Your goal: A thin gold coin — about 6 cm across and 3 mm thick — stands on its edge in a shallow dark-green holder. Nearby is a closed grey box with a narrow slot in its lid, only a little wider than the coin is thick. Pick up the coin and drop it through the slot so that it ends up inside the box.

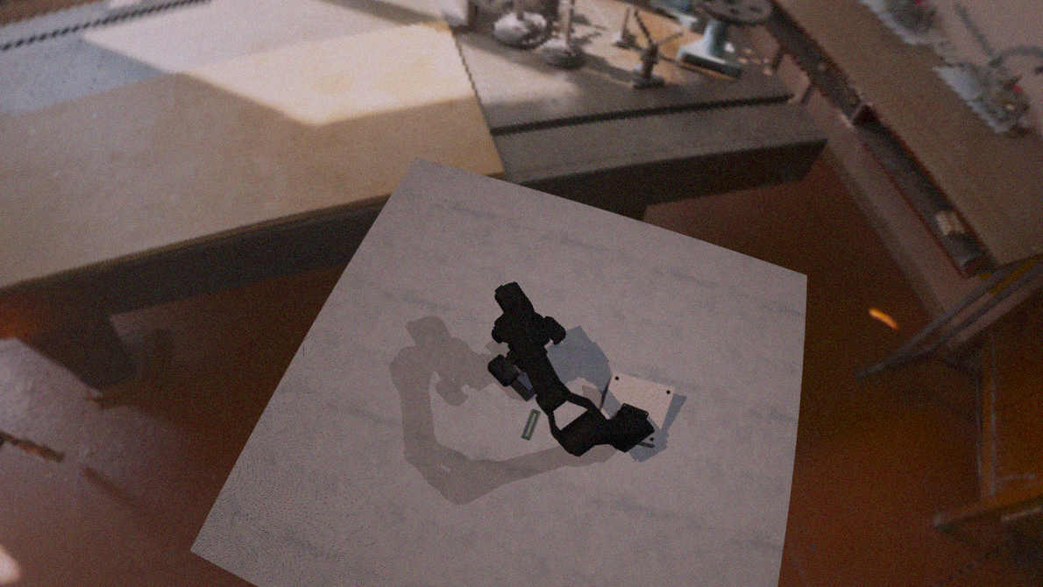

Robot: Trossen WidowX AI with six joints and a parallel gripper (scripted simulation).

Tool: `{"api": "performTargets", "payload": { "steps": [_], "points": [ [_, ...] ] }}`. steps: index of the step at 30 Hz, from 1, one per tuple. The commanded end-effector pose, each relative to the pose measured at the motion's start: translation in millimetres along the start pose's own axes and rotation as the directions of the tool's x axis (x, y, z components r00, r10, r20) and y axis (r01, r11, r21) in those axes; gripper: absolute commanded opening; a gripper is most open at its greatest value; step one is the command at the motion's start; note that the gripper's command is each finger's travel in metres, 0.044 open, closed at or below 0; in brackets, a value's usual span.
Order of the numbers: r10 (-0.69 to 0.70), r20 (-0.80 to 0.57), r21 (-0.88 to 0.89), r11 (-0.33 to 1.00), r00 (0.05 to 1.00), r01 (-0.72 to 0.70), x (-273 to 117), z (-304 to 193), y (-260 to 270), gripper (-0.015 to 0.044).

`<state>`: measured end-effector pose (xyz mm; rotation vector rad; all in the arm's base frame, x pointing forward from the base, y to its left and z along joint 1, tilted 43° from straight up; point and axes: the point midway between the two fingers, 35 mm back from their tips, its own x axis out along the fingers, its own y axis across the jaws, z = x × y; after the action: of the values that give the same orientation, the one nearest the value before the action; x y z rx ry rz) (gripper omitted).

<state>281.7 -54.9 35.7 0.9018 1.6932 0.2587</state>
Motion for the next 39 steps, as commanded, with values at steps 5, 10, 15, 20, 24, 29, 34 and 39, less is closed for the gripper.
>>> {"api": "performTargets", "payload": {
  "steps": [5, 10, 15, 20, 24, 29, 34, 39],
  "points": [
    [0.001, -0.004, 0.003, 1.000, 1.000, -0.001, 0.7, -1.4, 0.7, 0.0000],
    [0.001, -0.003, 0.001, 1.000, 1.000, -0.001, 0.2, 0.8, -0.9, 0.0000],
    [0.000, -0.003, -0.005, 1.000, 1.000, 0.000, -1.1, 4.0, -2.5, 0.0000],
    [0.000, -0.003, -0.012, 1.000, 1.000, 0.000, -2.5, 6.4, -4.3, 0.0000],
    [0.003, -0.005, -0.006, 1.000, 1.000, -0.003, -1.1, 4.9, -3.4, 0.0000],
    [0.004, -0.006, -0.005, 1.000, 1.000, -0.004, -0.7, 4.4, -3.0, 0.0000],
    [0.004, -0.006, -0.003, 1.000, 1.000, -0.004, 1.4, 4.1, -3.3, 0.0000],
    [0.004, -0.006, 0.004, 1.000, 1.000, -0.004, 4.4, 2.9, -4.0, 0.0000]
  ]
}}
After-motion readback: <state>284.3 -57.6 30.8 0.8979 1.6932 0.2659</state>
